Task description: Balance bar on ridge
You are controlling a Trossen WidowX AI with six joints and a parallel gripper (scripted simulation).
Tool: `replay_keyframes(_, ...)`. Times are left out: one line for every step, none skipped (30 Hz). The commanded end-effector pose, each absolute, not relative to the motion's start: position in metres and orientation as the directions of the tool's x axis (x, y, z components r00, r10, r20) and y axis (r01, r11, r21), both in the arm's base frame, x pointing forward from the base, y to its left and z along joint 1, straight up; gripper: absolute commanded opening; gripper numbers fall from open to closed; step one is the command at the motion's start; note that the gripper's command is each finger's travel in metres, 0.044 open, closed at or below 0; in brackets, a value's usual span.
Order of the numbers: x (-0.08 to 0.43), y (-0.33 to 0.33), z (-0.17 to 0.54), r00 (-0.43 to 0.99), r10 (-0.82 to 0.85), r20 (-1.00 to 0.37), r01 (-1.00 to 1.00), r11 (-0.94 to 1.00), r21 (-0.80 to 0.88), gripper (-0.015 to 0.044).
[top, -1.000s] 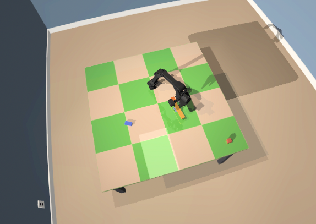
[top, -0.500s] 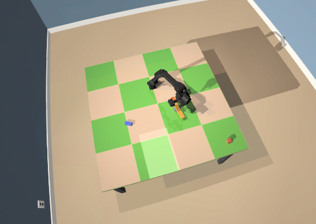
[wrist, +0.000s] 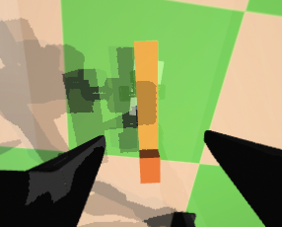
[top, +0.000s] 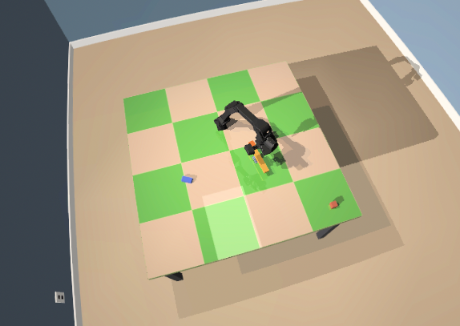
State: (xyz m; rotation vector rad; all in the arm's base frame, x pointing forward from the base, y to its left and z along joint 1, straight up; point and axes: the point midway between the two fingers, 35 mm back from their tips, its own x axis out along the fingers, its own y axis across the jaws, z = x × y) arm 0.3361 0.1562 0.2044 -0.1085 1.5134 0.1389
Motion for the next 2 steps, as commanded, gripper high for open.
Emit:
replay_keyframes(0.3357, 0.1561, 0.2046, 0.050, 0.023, -0.998, -0.158, 0.987, 0.015, 0.0440)
replay_keyframes(0.3357, 0.1561, 0.2046, 0.050, 0.023, -0.998, -0.158, 0.987, 0.015, 0.0440)
